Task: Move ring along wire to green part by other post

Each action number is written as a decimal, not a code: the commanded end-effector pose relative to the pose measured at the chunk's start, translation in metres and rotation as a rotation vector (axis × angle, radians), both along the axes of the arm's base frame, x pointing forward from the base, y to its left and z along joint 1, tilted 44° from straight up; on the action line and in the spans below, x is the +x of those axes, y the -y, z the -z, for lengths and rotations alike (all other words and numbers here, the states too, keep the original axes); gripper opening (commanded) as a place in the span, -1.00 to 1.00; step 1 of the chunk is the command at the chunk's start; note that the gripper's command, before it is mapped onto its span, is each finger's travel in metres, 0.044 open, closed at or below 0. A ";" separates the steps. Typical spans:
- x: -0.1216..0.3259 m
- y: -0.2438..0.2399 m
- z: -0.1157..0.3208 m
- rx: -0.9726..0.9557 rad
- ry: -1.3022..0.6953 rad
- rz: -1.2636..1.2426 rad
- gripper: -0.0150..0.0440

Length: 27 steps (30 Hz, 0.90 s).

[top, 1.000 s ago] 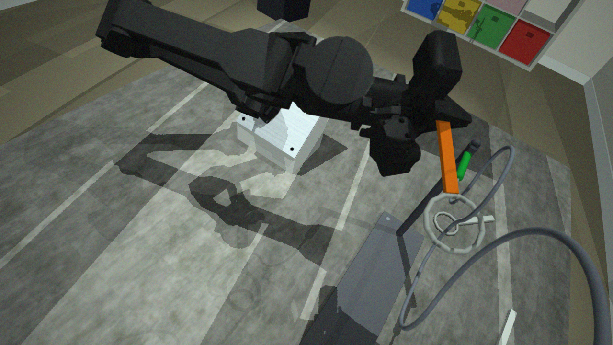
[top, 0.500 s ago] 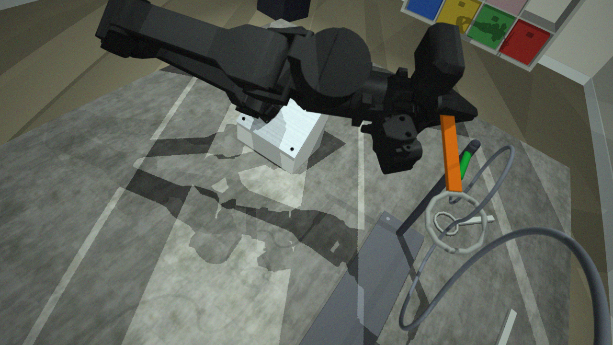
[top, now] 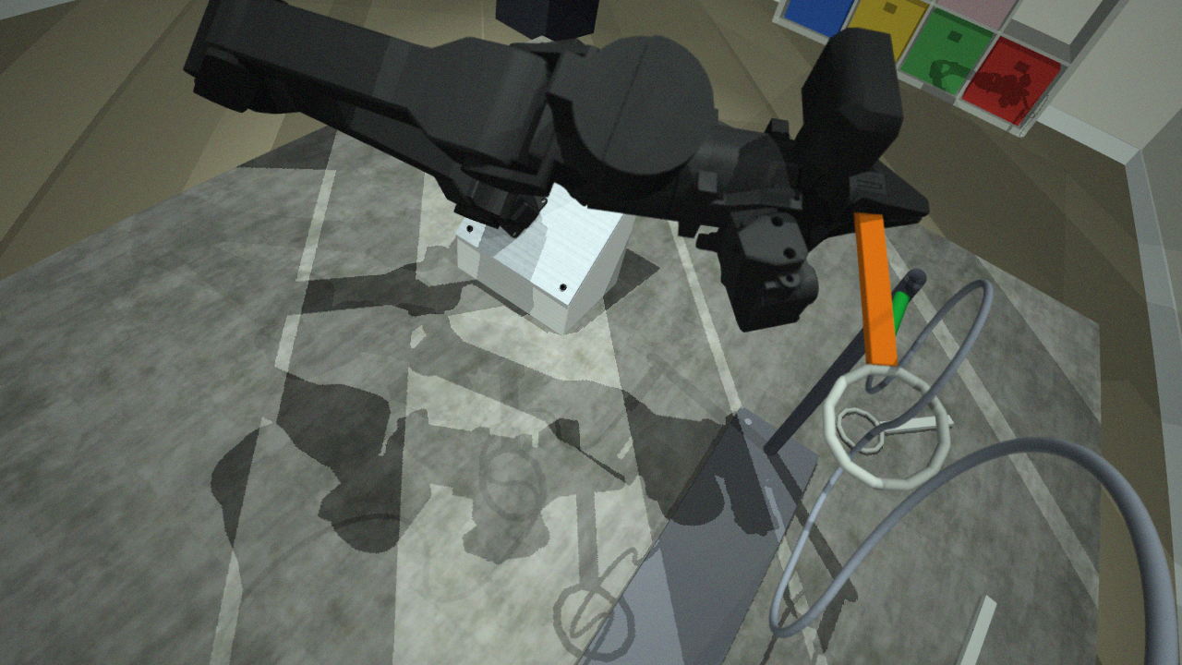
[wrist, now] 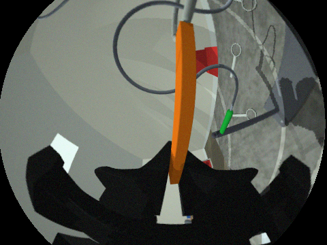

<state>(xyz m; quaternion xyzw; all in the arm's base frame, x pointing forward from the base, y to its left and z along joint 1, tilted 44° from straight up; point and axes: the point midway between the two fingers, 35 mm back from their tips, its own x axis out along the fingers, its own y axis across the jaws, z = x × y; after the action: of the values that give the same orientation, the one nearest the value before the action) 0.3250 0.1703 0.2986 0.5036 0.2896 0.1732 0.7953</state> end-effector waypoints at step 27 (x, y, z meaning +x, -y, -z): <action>0.001 0.003 0.002 -0.185 0.048 -0.002 -1.00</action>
<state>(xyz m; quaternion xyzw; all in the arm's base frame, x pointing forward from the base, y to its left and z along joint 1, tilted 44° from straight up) 0.3256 0.1671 0.2938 0.4366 0.2910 0.1584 0.8365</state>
